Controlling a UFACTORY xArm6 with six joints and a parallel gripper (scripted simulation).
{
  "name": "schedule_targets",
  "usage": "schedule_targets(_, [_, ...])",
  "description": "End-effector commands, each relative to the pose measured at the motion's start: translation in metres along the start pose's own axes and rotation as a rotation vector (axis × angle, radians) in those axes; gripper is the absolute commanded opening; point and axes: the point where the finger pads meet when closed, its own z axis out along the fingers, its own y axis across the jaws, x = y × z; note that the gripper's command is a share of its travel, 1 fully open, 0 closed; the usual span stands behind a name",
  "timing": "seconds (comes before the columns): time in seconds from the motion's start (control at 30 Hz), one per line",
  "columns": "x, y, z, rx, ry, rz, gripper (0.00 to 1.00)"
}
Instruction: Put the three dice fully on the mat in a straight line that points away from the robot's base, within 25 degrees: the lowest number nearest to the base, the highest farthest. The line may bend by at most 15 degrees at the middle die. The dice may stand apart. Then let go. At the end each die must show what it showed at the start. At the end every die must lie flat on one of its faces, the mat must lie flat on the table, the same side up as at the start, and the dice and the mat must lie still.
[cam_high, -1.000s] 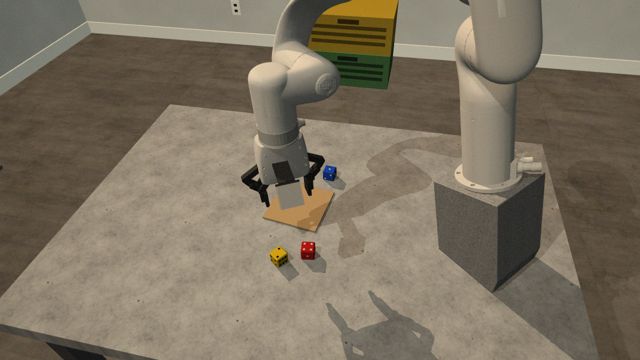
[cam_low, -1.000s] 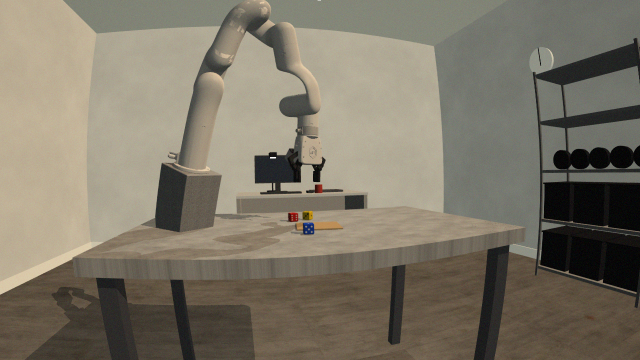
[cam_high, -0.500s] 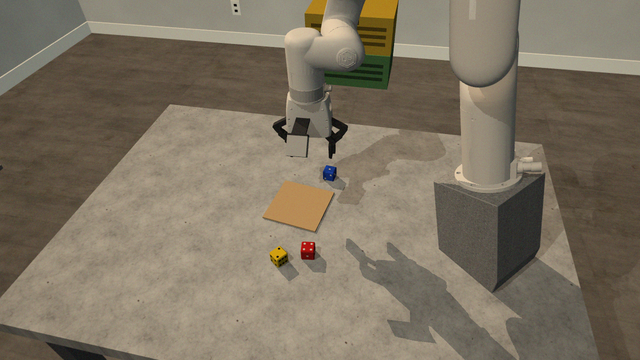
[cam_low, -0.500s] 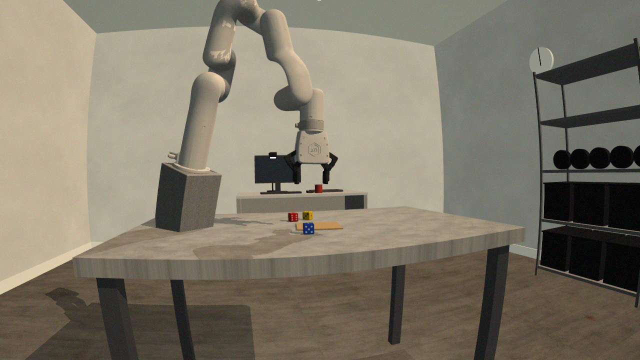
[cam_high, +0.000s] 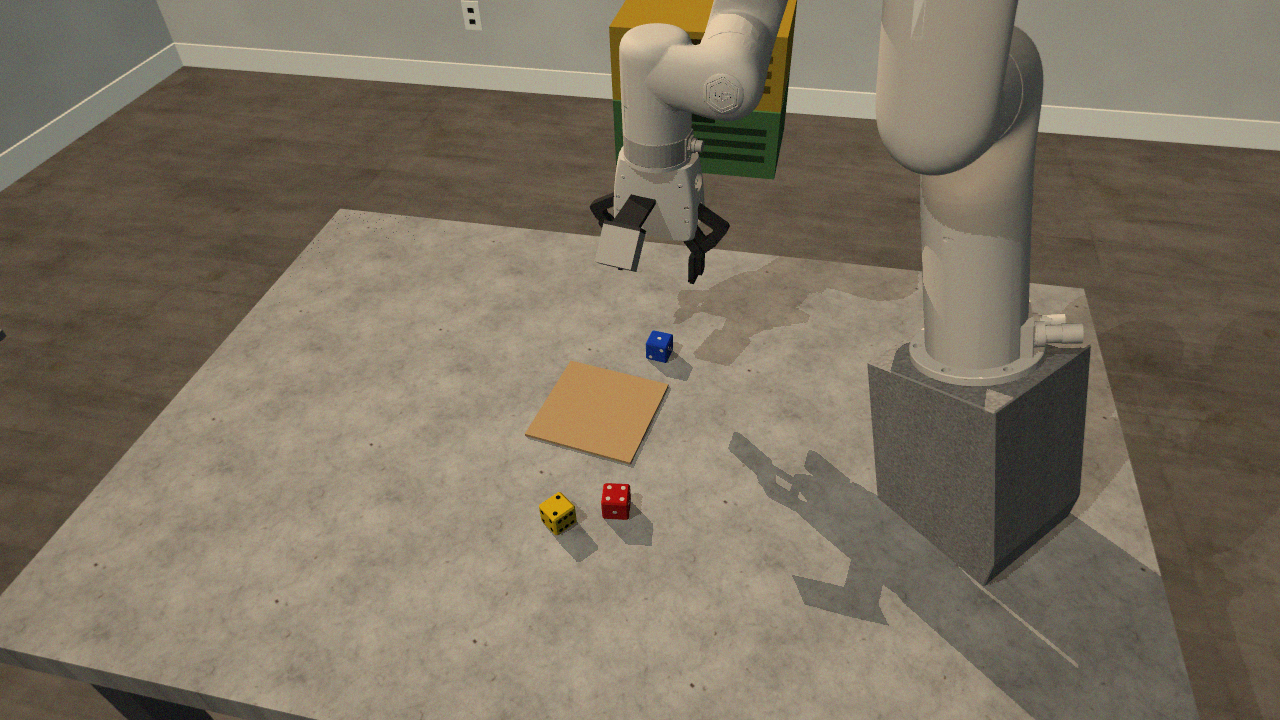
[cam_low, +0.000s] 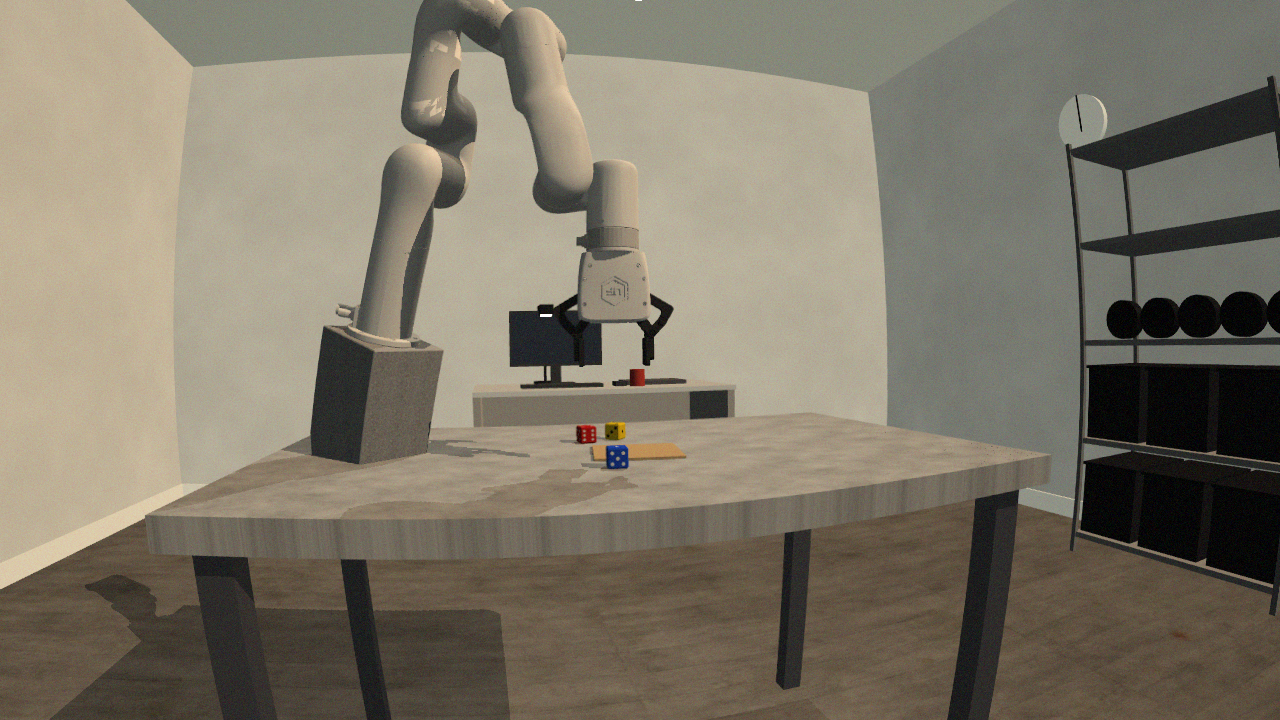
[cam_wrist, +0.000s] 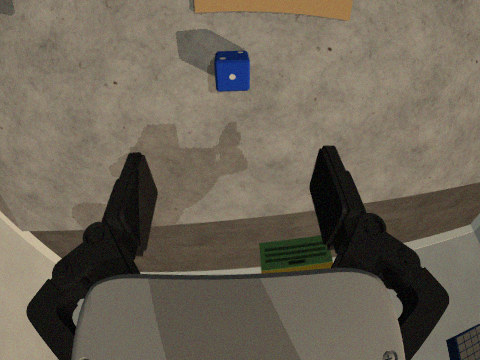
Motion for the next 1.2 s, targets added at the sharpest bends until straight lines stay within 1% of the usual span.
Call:
schedule_targets(0.0, [-0.001, 0.001, -0.001, -0.003, 0.0, 0.001, 1.0])
schedule_targets(0.3, [-0.001, 0.001, 0.0, -0.003, 0.0, 0.001, 1.0])
schedule_targets(0.37, [-0.003, 0.003, 0.008, -0.002, -0.008, 0.001, 1.0])
schedule_targets(0.5, [-0.003, 0.003, 0.04, -0.002, -0.002, 0.001, 1.0])
schedule_targets(0.57, [-0.002, 0.002, 0.044, -0.002, 0.001, 0.001, 1.0])
schedule_targets(0.6, [-0.002, 0.002, 0.044, -0.002, 0.001, 0.001, 0.47])
schedule_targets(1.17, [-0.002, 0.002, 0.044, -0.002, 0.001, 0.001, 0.47])
